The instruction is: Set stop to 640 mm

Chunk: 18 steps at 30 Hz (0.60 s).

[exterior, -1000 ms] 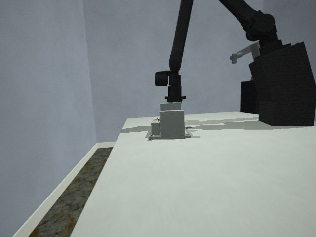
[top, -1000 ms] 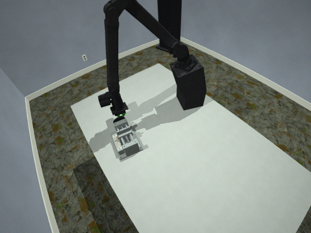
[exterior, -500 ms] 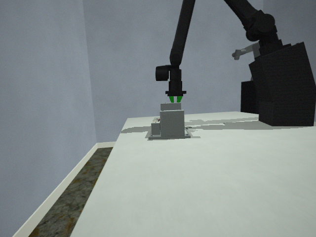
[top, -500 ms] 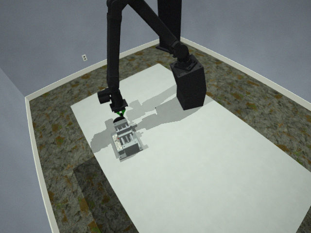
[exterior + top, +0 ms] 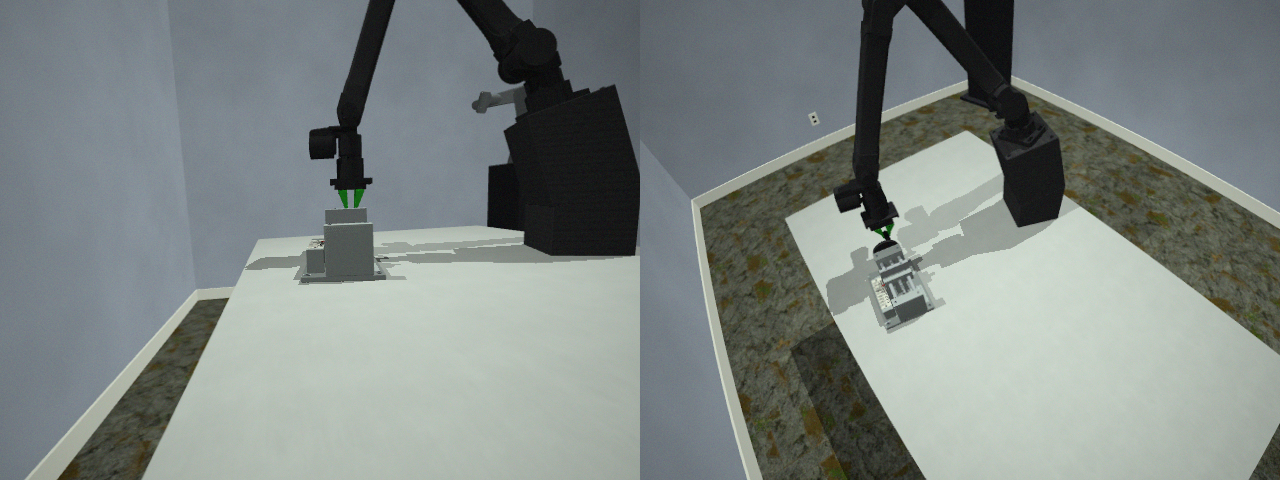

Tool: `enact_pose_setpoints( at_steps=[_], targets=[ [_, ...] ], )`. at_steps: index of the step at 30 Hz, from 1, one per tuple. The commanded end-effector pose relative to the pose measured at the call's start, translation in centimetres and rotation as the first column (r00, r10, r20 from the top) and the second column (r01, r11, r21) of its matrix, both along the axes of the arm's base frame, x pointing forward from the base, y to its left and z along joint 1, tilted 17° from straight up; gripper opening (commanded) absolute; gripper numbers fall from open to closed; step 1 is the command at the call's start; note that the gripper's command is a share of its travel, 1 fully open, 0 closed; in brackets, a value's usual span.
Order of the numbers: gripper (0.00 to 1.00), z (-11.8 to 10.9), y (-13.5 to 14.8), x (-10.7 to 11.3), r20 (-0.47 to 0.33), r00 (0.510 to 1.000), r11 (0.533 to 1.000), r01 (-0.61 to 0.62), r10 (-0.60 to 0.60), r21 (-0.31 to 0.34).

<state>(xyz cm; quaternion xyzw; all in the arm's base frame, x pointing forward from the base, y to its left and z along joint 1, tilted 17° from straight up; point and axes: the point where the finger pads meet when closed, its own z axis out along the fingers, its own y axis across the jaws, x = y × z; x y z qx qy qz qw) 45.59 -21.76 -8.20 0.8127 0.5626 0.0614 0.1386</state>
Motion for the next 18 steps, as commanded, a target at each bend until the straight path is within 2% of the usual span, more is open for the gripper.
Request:
enact_pose_setpoints(
  at_steps=[1, 4, 18],
  targets=[
    [0.06, 2.0, -0.3, 0.2, 0.009, 1.000, 1.000, 0.015, -0.014, -0.011],
    [0.06, 2.9, -0.7, 1.4, 0.029, 0.999, 1.000, 0.013, -0.013, -0.020],
    [0.06, 4.2, -1.1, 3.0, 0.032, 0.999, 1.000, 0.011, -0.010, -0.021]
  ],
)
